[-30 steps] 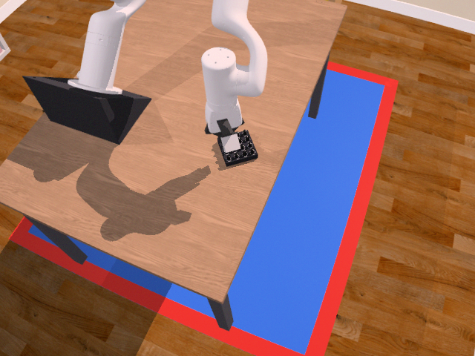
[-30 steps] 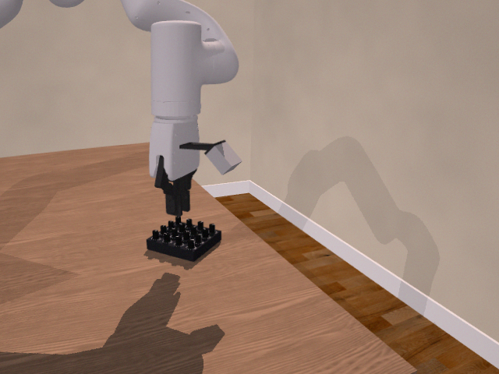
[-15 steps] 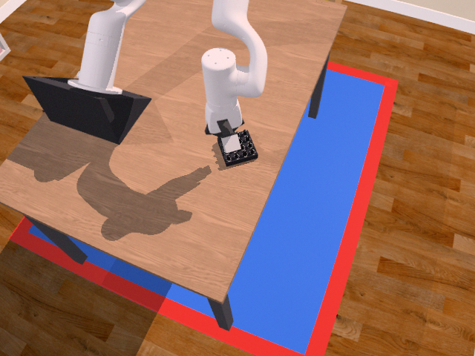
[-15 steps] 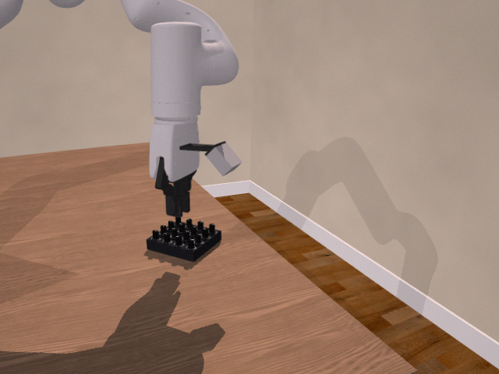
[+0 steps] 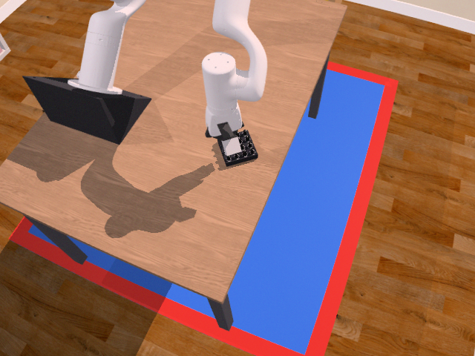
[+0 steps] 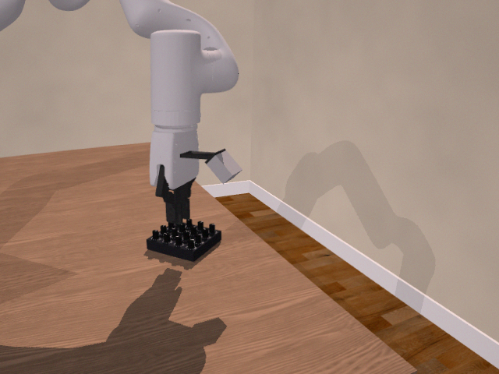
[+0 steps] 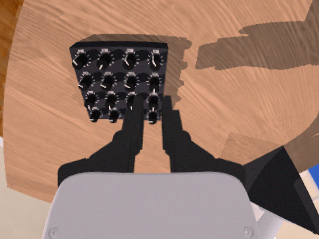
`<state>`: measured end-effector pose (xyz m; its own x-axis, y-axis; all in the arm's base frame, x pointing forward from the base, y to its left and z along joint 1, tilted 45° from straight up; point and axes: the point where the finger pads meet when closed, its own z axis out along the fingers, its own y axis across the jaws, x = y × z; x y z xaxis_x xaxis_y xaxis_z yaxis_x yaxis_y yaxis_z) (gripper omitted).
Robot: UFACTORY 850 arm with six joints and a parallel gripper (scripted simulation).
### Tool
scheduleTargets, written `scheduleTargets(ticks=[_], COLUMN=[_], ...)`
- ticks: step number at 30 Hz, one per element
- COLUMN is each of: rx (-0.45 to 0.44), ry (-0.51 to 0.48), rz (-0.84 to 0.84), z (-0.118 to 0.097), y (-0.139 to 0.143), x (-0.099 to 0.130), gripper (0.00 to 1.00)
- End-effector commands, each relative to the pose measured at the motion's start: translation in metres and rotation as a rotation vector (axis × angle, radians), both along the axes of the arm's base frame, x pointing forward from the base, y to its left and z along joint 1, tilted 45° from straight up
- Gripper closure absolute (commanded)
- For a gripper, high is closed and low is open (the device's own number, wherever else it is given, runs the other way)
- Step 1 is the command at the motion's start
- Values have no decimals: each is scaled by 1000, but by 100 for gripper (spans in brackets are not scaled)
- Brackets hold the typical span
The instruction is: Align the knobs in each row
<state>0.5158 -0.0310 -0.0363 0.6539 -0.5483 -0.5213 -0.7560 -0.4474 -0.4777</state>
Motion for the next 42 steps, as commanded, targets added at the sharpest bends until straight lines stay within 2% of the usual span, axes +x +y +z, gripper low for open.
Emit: scheduleTargets(ticks=[1,20,42], rx=[-1,0,-1], ry=[-1,-1,-1], rz=[-1,-1,-1], z=[-4,-19,-20], y=[4,18,20], x=[1,1,1], gripper=[81,81,81])
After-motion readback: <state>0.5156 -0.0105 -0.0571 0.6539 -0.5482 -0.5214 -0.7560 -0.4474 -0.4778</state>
